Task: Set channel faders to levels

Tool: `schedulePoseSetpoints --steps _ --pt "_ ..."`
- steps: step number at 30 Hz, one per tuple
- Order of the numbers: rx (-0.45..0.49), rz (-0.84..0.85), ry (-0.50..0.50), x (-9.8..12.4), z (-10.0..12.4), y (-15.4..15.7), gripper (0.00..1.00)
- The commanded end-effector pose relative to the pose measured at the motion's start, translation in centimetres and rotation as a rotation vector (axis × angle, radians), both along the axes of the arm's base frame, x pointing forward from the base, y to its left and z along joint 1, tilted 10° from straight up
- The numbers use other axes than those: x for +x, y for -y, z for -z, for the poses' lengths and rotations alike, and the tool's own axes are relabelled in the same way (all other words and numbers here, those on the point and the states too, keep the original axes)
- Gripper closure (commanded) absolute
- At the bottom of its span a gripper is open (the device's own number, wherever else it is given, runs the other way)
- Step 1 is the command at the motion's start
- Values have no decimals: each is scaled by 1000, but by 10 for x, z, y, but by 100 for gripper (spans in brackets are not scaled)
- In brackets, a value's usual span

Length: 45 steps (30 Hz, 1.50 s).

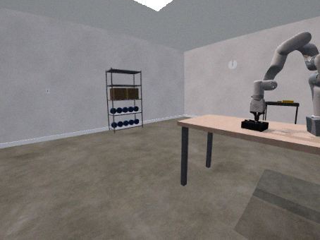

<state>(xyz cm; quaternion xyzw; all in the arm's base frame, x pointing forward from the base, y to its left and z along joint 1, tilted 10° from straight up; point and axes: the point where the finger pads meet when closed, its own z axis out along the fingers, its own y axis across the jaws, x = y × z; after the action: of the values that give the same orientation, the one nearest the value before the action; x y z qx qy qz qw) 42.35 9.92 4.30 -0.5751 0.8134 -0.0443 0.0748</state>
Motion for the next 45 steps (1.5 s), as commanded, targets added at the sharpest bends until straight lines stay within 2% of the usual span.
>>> schedulePoseSetpoints --steps 1,29,45 --pt "1 0 4 1 -1 0 100" --pt "1 0 4 1 -1 0 100" --pt "1 0 4 3 7 0 100"
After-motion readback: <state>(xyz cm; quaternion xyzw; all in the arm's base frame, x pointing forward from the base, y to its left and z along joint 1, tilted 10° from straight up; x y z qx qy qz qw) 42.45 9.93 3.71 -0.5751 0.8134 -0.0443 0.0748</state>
